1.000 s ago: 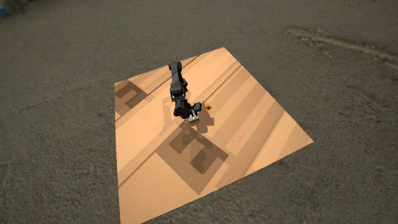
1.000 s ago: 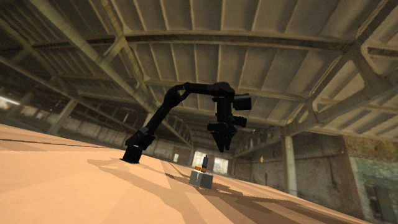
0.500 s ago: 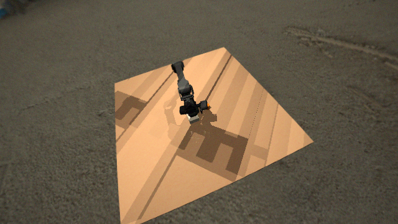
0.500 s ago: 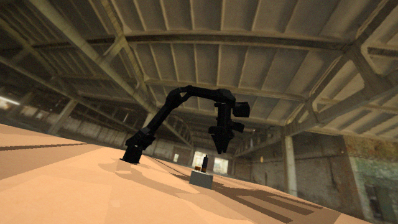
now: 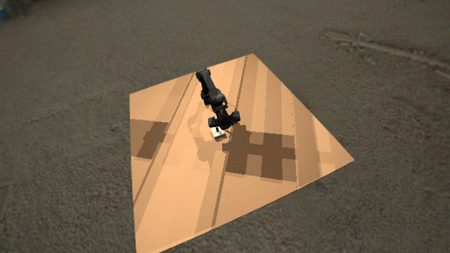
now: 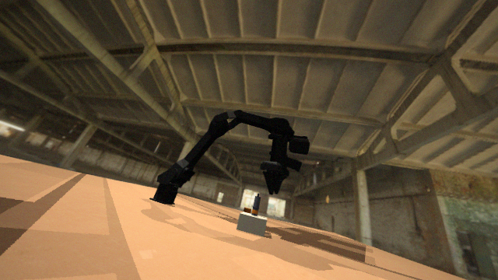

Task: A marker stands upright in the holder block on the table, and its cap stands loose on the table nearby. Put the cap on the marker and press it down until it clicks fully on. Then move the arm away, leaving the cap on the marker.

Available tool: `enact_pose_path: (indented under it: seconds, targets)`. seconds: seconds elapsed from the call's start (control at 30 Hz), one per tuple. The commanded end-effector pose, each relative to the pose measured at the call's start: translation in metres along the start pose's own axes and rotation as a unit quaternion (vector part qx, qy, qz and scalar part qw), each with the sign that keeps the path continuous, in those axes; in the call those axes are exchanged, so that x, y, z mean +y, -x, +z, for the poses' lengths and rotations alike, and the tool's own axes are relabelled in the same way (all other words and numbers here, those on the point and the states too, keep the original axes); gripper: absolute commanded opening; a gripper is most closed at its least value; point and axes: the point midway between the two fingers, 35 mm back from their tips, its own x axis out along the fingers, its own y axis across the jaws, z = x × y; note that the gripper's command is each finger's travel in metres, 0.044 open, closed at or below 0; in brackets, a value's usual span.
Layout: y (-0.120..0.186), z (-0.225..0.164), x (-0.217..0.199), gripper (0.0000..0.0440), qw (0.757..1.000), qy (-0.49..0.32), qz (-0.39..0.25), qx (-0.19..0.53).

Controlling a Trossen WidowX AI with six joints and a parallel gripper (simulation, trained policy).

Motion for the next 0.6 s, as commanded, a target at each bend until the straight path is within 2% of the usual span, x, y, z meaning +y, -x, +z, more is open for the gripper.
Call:
enact_pose_path:
  seconds: [0.0,0.57]
  targets:
    - [-0.004,-0.006,0.003,0.032,1.0,0.003,-0.01,0.009]
    - [-0.021,-0.031,0.022,0.0319,0.997,0.036,-0.049,0.039]
